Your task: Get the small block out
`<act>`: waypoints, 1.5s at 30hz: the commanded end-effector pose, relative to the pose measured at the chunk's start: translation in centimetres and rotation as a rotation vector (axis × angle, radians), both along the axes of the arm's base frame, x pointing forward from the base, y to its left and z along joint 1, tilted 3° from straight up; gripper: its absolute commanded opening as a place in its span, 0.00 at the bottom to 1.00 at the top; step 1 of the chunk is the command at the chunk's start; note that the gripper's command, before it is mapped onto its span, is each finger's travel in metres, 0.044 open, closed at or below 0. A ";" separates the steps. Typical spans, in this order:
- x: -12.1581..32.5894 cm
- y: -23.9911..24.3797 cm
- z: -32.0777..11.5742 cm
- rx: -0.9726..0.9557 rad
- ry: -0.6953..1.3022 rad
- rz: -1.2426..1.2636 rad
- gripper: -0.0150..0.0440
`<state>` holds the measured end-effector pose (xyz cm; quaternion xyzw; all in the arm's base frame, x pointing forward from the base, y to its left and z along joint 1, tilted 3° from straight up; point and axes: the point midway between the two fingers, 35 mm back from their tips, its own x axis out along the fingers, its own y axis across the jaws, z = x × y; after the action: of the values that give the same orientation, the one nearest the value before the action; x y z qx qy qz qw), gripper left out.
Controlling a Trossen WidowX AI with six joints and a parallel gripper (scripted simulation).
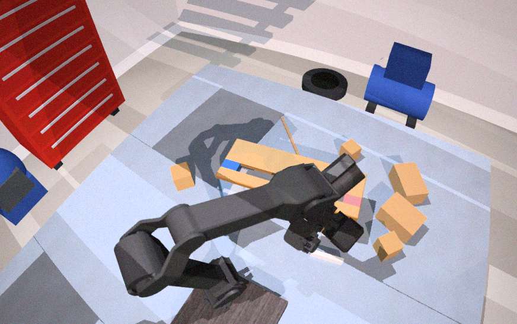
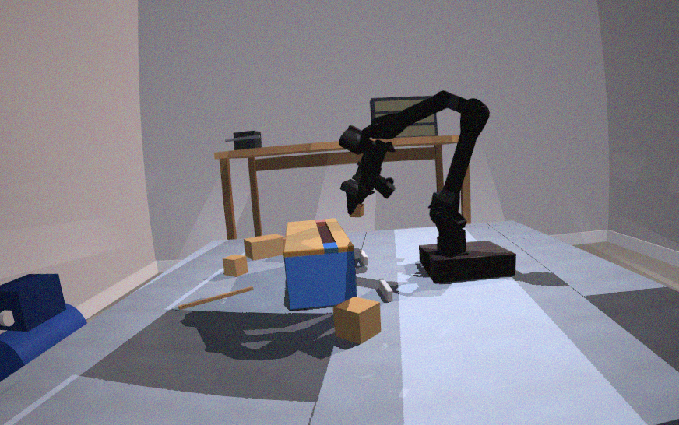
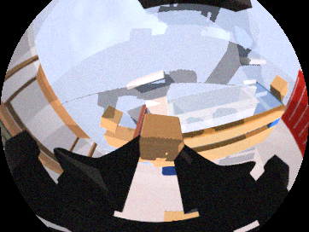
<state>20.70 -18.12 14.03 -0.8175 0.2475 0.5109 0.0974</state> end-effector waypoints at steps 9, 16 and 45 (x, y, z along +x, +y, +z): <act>-0.9 1.9 1.8 -0.018 -0.063 -0.144 0.25; -0.9 1.9 1.8 -0.018 -0.063 -0.144 0.25; -0.9 1.9 1.8 -0.018 -0.063 -0.144 0.25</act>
<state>19.84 -16.17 15.88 -0.8153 0.3042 0.4741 0.1342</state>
